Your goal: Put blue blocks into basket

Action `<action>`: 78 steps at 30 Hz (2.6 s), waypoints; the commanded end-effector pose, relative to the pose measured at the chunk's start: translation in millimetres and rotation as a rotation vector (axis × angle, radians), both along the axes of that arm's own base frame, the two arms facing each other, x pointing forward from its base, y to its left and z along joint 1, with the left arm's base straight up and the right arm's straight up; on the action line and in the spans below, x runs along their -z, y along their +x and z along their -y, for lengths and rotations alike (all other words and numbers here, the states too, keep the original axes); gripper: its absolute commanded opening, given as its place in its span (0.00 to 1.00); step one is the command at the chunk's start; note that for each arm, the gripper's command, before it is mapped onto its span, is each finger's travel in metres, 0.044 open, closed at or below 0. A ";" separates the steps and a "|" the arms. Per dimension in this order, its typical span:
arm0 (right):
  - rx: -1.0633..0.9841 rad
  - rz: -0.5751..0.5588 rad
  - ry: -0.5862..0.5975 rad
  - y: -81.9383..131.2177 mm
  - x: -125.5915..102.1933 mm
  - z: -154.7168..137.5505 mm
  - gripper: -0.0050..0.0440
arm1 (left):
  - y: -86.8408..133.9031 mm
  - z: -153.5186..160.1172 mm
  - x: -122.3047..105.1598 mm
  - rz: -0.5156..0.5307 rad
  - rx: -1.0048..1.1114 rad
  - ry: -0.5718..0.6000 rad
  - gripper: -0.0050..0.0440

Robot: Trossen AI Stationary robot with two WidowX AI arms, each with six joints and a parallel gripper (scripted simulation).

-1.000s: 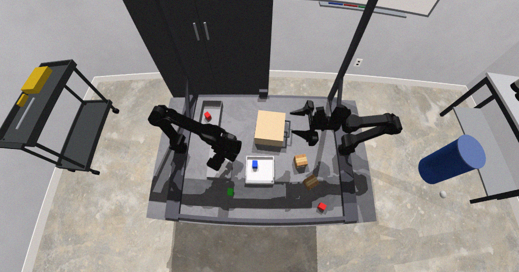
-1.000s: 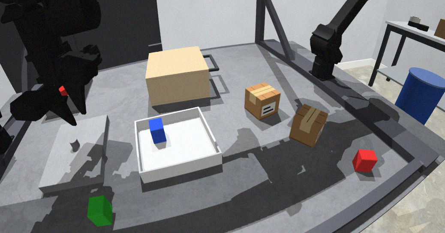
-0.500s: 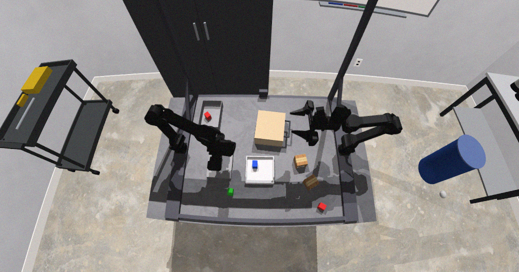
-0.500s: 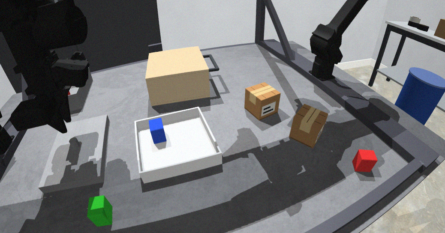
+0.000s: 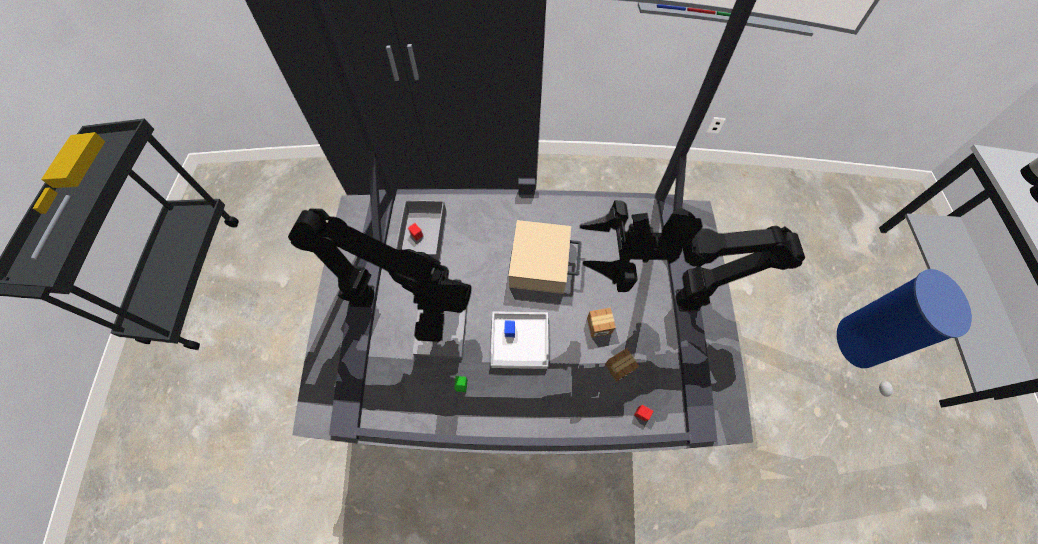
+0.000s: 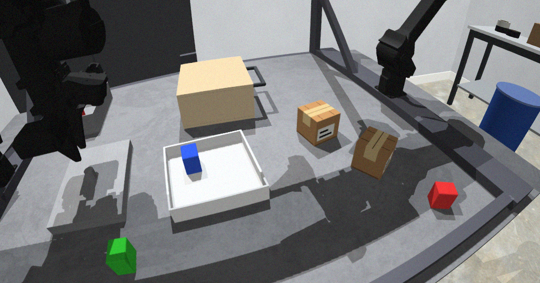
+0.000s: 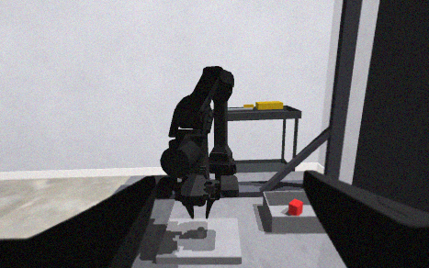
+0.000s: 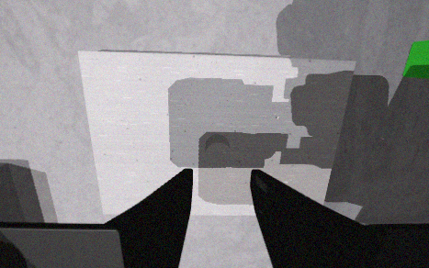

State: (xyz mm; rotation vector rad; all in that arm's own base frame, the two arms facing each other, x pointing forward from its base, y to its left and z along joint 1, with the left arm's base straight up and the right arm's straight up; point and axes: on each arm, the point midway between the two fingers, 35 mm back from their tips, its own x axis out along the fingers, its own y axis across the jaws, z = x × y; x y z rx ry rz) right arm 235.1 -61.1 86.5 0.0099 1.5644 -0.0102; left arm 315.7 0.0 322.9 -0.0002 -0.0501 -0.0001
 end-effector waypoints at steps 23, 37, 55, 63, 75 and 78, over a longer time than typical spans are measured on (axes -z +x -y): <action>0.011 0.007 -0.004 0.9 30.1 2.1 0.41 | -3.3 0.1 -9.5 0.028 -0.001 0.002 0.92; 0.011 0.007 -0.005 1.2 49.8 2.3 0.41 | -3.3 0.1 -9.5 0.028 -0.001 0.002 0.92; 0.011 0.036 -0.011 8.5 41.7 4.0 0.10 | -3.3 0.1 -9.5 0.028 -0.001 0.002 0.92; 0.011 0.045 -0.014 8.3 31.9 4.0 0.09 | -3.3 0.1 -9.5 0.028 -0.001 0.002 0.92; 0.011 0.051 -0.015 8.1 13.6 3.9 0.00 | -3.3 0.1 -9.5 0.028 -0.001 0.002 0.92; 0.011 0.051 -0.015 7.9 10.2 3.8 0.00 | -3.3 0.1 -9.5 0.028 -0.001 0.002 0.92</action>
